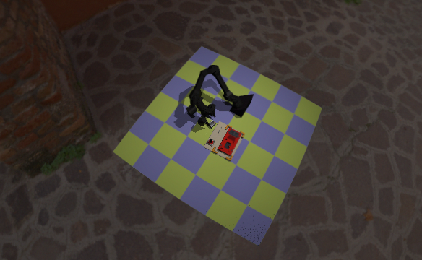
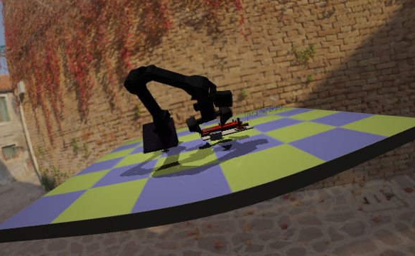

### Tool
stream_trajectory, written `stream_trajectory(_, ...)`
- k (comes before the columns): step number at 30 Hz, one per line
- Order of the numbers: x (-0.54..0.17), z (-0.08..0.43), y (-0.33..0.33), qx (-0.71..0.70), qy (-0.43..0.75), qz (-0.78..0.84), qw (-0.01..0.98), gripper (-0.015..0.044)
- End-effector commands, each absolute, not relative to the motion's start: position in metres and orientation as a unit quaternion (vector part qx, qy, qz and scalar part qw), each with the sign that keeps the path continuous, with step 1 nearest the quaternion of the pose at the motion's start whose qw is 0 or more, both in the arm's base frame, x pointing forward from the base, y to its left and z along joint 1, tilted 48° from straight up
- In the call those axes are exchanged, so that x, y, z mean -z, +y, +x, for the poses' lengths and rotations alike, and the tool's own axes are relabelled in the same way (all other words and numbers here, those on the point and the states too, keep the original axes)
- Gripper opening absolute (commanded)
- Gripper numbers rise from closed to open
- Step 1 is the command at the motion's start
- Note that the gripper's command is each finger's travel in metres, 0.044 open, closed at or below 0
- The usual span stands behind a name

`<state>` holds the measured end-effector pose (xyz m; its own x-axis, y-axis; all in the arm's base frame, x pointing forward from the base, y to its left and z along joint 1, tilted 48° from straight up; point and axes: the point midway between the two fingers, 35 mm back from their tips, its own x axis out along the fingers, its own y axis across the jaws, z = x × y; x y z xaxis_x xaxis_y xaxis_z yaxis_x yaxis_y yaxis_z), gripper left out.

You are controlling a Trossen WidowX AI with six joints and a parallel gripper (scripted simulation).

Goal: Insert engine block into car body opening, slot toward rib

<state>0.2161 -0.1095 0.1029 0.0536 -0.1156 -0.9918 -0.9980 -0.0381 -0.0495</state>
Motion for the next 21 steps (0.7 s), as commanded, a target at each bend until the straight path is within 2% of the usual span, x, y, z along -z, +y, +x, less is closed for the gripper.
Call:
stream_trajectory(1, -0.098, 0.214, -0.107, -0.494, 0.506, -0.571, 0.417, 0.0440)
stream_trajectory(21, -0.096, 0.215, -0.097, -0.588, 0.466, -0.649, 0.121, 0.0440)
